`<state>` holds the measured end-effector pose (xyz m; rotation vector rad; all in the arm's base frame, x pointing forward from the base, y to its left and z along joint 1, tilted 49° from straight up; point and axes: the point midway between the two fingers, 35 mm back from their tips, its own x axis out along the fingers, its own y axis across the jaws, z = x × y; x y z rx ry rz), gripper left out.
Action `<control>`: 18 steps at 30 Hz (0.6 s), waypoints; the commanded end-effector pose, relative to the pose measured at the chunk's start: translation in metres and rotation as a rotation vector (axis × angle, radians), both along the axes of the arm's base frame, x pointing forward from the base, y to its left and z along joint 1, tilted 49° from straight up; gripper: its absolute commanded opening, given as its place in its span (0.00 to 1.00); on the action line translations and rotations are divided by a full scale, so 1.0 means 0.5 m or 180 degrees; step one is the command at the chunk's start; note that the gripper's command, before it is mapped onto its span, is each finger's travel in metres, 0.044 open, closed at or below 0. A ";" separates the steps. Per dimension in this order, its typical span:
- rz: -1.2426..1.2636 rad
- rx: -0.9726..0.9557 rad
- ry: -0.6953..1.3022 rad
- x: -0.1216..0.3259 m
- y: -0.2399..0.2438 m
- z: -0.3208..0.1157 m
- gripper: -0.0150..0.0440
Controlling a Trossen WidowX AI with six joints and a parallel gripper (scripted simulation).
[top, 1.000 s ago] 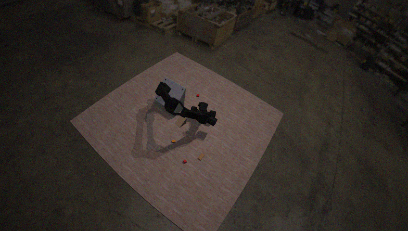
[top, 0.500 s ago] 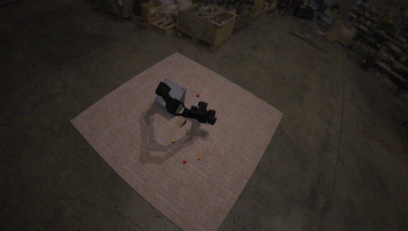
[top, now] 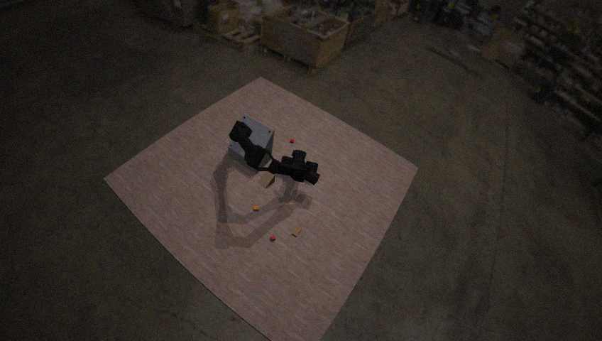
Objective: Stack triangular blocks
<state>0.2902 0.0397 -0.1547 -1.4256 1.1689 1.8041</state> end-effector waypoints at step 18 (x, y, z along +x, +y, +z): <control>0.0278 -0.0794 -0.0459 -0.019 0.042 0.007 0.25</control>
